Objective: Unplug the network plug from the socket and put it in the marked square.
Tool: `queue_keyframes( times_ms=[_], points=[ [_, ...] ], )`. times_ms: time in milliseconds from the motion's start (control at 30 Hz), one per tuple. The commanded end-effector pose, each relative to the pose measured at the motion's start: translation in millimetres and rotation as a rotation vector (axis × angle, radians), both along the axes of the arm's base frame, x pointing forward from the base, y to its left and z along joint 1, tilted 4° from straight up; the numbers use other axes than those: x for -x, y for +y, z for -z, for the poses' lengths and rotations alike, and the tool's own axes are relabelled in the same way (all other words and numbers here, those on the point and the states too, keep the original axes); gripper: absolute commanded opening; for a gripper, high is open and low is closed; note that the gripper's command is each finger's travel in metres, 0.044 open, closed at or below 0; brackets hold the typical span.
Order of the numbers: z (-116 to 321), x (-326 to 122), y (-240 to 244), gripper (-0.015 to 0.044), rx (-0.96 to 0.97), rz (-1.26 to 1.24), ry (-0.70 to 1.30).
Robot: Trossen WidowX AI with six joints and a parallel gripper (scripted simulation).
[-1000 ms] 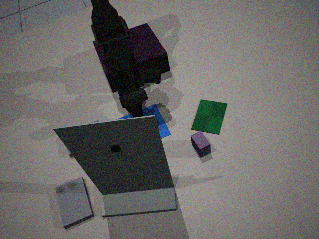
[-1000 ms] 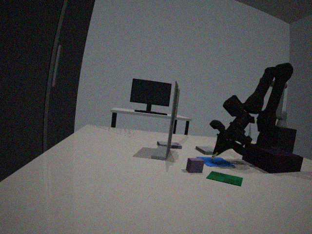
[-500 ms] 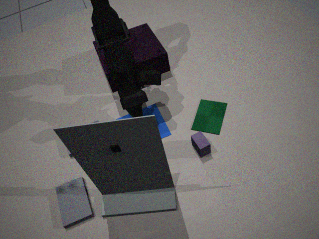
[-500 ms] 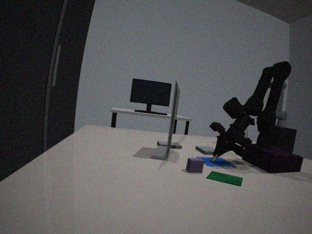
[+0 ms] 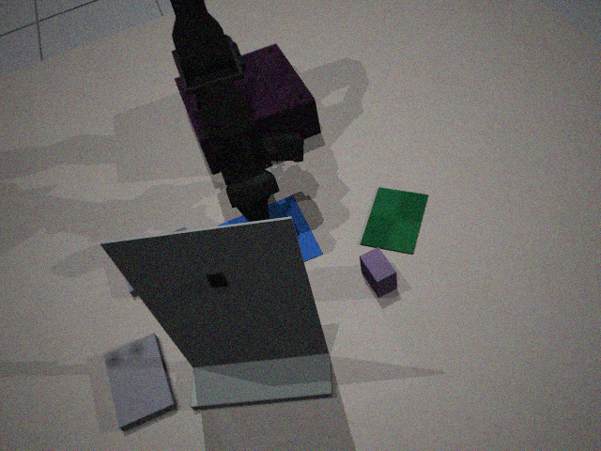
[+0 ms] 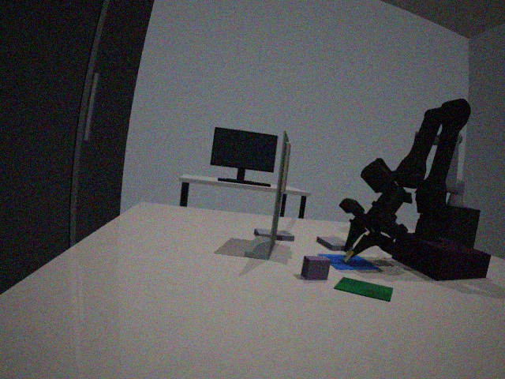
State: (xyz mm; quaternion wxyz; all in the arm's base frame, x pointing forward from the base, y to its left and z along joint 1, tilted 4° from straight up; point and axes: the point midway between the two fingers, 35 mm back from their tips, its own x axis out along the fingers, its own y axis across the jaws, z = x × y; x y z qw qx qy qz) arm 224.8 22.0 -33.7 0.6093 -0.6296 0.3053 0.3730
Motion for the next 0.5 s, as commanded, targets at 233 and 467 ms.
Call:
queue_keyframes(
  times_ms=[233,467],
  points=[
    [-1.4,0.3,0.0,0.0156,0.000,0.000,-0.001],
    [-4.6,1.7,-0.2,0.0156,0.000,0.000,0.000]
  ],
)
